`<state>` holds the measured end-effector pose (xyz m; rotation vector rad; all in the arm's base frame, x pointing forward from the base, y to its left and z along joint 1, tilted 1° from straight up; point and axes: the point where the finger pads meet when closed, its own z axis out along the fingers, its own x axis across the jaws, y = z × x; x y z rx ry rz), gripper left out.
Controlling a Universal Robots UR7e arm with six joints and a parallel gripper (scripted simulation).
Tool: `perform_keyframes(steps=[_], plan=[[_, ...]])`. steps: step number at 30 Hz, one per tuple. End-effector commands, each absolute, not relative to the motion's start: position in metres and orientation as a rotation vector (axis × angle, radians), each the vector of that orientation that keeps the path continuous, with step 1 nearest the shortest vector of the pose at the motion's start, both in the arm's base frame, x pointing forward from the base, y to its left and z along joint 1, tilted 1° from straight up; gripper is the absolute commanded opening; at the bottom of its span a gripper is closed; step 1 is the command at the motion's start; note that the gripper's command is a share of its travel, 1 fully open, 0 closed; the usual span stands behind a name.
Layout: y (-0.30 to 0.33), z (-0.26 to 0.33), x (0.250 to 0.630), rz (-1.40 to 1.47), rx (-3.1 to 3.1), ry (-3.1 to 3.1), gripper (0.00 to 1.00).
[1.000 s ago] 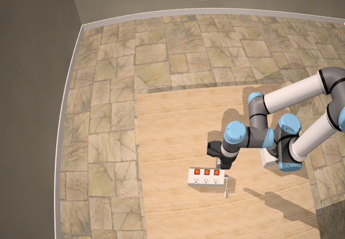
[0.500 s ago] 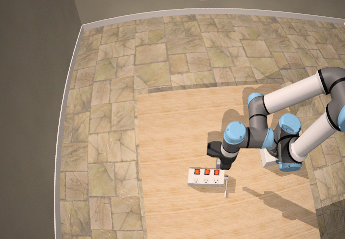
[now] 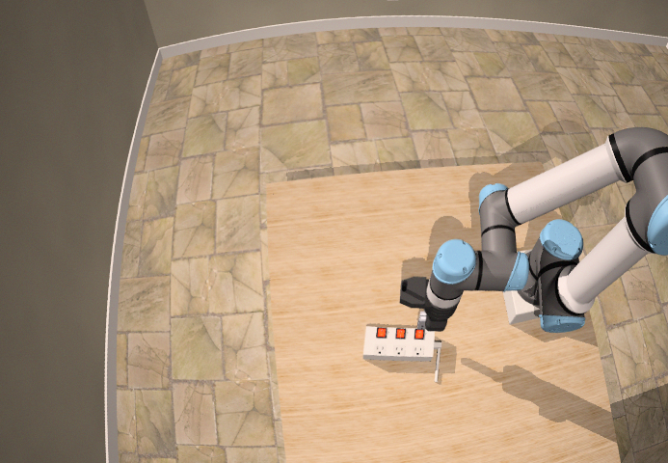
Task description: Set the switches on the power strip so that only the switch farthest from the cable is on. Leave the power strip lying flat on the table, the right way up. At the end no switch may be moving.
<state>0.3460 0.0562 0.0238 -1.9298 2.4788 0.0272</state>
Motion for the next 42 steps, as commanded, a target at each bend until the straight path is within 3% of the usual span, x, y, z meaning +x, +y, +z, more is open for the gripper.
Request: perform_keyframes(steps=[1, 42], plan=[[0.056, 0.018, 0.347, 0.025, -1.929, 2.478, 0.00], [0.057, -0.002, 0.347, 0.025, -1.929, 2.478, 0.00]])
